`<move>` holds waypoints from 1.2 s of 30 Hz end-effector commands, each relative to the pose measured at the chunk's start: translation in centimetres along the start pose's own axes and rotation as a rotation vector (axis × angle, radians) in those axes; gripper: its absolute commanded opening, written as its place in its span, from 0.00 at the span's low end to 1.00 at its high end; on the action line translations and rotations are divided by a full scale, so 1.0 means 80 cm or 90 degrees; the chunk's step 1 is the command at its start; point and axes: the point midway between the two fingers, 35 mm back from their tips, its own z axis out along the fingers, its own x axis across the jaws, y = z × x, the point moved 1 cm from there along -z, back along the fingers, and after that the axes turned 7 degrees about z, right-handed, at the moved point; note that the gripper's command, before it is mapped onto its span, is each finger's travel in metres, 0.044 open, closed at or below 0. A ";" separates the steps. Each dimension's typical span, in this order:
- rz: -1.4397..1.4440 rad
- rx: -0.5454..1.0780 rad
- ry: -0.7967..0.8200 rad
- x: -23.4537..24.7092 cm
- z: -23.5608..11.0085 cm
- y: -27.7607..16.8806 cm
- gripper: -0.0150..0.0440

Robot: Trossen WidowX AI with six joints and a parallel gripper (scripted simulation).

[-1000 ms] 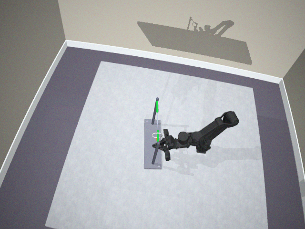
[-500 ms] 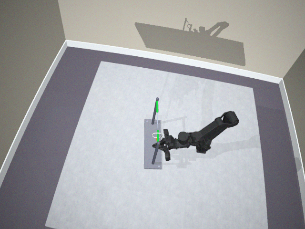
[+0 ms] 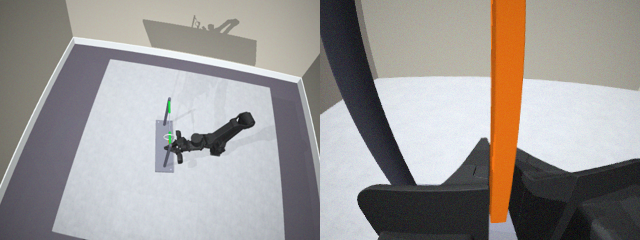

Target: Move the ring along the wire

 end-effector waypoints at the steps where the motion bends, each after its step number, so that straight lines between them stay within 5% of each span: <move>1: 0.001 0.002 -0.002 -0.001 0.000 -0.001 0.00; 25: 0.001 0.002 -0.002 -0.001 0.000 -0.001 0.00; 36: 0.000 0.000 0.000 0.000 0.000 0.000 0.49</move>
